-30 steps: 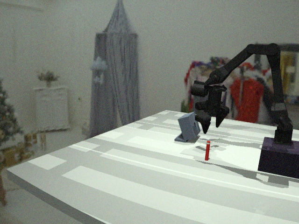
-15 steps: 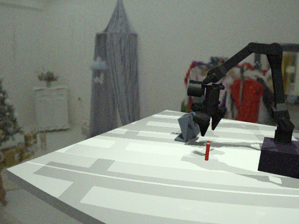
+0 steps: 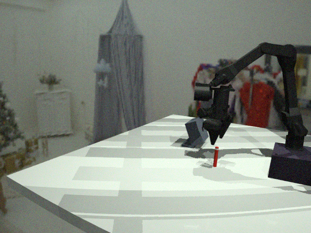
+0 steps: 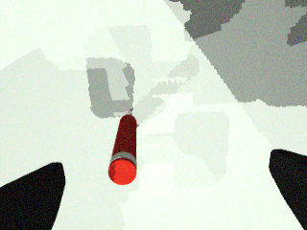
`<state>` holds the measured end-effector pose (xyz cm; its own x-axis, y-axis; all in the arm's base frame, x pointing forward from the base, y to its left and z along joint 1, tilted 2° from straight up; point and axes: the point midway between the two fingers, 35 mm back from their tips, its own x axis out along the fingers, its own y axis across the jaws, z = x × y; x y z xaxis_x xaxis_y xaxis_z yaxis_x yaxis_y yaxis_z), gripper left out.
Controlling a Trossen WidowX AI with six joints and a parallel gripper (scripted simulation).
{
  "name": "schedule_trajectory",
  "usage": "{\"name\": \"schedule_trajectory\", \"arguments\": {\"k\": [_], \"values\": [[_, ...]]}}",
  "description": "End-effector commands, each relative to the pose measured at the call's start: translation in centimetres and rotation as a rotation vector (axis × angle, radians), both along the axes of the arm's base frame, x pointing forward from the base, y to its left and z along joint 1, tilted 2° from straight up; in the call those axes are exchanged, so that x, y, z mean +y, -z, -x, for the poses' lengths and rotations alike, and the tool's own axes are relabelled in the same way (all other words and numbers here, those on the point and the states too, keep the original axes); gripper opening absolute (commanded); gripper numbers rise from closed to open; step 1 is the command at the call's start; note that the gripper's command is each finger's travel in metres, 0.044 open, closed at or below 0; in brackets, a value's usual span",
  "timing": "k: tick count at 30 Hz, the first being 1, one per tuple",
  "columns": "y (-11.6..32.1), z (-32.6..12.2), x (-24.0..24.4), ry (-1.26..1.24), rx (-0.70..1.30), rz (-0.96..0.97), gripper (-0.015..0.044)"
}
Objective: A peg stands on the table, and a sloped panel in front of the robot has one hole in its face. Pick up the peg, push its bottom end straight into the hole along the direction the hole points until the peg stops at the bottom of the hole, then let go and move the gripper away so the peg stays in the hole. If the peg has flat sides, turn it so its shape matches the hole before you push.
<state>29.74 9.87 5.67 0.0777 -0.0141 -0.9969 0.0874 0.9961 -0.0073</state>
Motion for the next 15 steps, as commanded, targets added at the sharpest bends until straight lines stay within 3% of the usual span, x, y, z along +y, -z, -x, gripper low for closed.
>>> {"name": "schedule_trajectory", "arguments": {"k": [1, 15], "values": [[-0.5, 0.7, 1.9, -0.038, 0.012, -0.024, 0.044], [0.7, 0.6, 2.2, -0.044, 0.015, -0.026, 0.044]]}}
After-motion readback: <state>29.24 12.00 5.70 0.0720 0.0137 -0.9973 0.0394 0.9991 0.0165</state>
